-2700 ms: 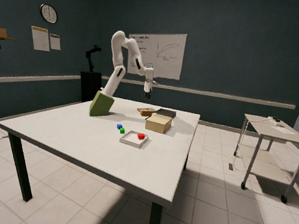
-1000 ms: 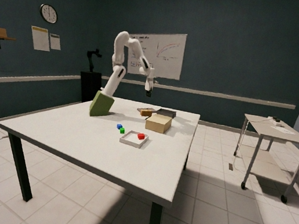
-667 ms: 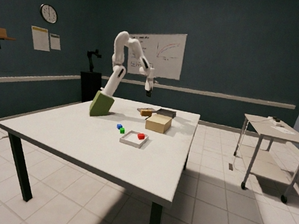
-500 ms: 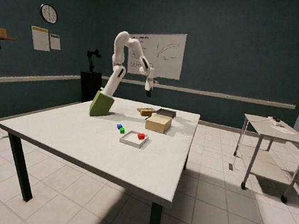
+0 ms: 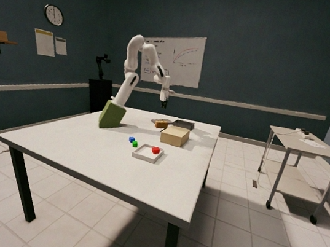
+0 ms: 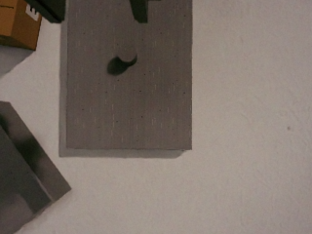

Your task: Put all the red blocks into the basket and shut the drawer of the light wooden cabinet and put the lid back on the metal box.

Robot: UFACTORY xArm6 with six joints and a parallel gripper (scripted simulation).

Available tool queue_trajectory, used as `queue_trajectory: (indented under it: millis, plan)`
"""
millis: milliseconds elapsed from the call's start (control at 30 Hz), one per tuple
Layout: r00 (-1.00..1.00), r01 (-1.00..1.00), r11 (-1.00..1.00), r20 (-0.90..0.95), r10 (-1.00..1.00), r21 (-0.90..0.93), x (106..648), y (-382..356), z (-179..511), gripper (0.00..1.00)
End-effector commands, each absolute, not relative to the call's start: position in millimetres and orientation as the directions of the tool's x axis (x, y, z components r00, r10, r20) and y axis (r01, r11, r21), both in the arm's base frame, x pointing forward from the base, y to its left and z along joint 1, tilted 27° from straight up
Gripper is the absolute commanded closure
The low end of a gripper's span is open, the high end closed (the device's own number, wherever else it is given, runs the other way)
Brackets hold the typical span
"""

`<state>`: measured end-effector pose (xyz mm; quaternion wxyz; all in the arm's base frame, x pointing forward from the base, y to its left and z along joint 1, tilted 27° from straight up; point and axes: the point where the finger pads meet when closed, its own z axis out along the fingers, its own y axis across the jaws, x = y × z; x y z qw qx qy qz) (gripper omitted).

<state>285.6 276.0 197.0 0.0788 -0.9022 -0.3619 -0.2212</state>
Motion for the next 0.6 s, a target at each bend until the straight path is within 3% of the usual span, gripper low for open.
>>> queue_trajectory:
  millis: [0,567]
  plan:
    - [0.639,0.688,-0.726,0.460,0.617,0.018,291,280,188,0.56]
    - [0.639,0.688,-0.726,0.460,0.617,0.018,309,297,141,0.56]
